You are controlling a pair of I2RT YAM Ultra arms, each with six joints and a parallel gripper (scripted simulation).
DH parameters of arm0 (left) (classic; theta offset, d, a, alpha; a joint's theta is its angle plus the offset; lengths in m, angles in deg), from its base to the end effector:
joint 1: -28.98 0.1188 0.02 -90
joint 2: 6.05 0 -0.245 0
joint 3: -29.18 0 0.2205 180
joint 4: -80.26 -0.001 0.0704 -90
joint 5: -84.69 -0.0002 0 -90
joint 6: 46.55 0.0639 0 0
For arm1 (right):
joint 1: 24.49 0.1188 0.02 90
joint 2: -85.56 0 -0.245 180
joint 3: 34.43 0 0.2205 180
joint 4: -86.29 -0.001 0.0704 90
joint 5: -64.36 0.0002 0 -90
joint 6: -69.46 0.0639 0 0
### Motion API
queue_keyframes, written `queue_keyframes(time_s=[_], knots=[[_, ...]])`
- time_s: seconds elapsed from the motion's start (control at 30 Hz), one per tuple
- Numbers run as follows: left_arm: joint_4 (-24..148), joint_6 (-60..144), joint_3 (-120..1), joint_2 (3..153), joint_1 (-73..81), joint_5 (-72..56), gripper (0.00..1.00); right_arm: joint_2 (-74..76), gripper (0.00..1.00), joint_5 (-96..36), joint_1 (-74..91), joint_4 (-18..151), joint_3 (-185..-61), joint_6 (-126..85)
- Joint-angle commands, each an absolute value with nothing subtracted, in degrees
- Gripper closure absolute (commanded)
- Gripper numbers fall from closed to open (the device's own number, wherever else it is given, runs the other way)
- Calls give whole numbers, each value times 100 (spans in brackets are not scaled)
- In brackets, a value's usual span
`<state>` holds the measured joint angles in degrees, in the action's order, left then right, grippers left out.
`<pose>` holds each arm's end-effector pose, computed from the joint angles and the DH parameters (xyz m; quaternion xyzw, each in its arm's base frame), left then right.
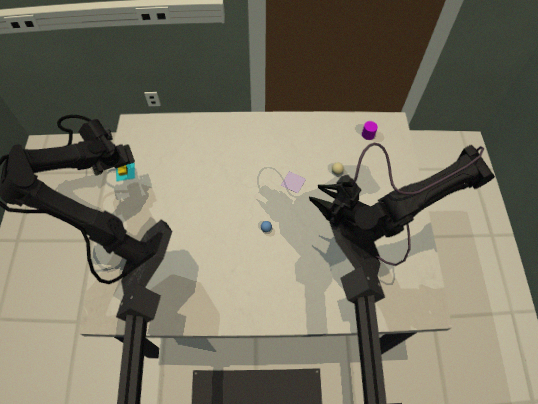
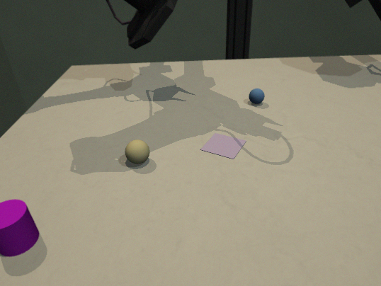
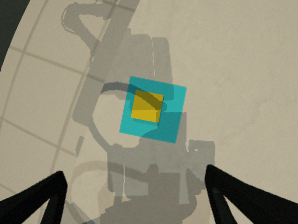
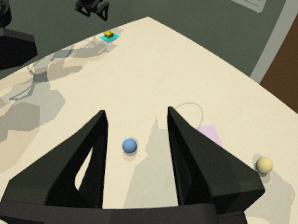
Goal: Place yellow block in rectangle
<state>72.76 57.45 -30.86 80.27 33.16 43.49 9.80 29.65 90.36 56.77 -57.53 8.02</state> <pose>0.2910 0.0705 0.2030 -0.1252 0.8170 0.4276 0.3661 0.0015 0.1195 0.0751 -0.5813 0.6665 -0.0880 0.4585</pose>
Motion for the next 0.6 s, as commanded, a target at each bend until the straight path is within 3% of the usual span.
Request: queue_keyframes(time_s=[0.0,0.57], knots=[[7432,5625,-3017,7945,3196,4444,0,1072,54,3100,9100,5596,-5822,838],[7441,5628,-3078,7995,3229,4450,0,1072,54,3100,9100,5596,-5822,838]])
